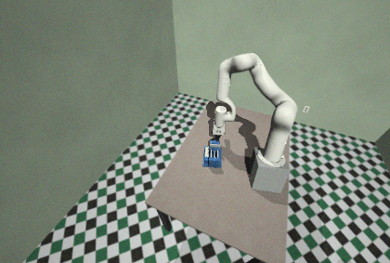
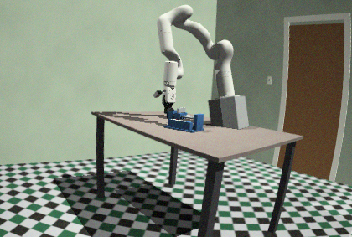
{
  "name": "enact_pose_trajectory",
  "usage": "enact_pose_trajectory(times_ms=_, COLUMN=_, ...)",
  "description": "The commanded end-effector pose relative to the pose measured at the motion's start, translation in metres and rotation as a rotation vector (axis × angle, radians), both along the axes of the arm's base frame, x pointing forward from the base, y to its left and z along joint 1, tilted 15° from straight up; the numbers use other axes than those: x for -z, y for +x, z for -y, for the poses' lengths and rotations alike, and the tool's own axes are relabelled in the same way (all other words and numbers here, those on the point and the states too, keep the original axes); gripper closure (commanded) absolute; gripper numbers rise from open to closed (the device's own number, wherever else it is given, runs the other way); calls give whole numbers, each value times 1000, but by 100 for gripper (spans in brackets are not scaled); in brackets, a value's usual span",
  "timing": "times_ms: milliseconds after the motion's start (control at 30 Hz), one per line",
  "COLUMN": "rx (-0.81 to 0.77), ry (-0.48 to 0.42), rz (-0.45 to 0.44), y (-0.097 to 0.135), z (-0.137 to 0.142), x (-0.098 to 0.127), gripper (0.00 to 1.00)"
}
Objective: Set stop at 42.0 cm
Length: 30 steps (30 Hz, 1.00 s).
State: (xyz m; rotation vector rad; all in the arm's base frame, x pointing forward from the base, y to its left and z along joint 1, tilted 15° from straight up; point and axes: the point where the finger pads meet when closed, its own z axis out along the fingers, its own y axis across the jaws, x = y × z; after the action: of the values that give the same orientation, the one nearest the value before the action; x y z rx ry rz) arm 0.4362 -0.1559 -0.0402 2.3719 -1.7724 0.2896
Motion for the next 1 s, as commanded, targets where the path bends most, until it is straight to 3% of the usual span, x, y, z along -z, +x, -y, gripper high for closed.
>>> enact_pose_trajectory(times_ms=0, rx=0, ry=0, rz=1, y=2, z=-1, x=-2, gripper=94)
enact_pose_trajectory(times_ms=967, rx=0, ry=0, rz=1, y=20, z=-9, x=-11, gripper=94)
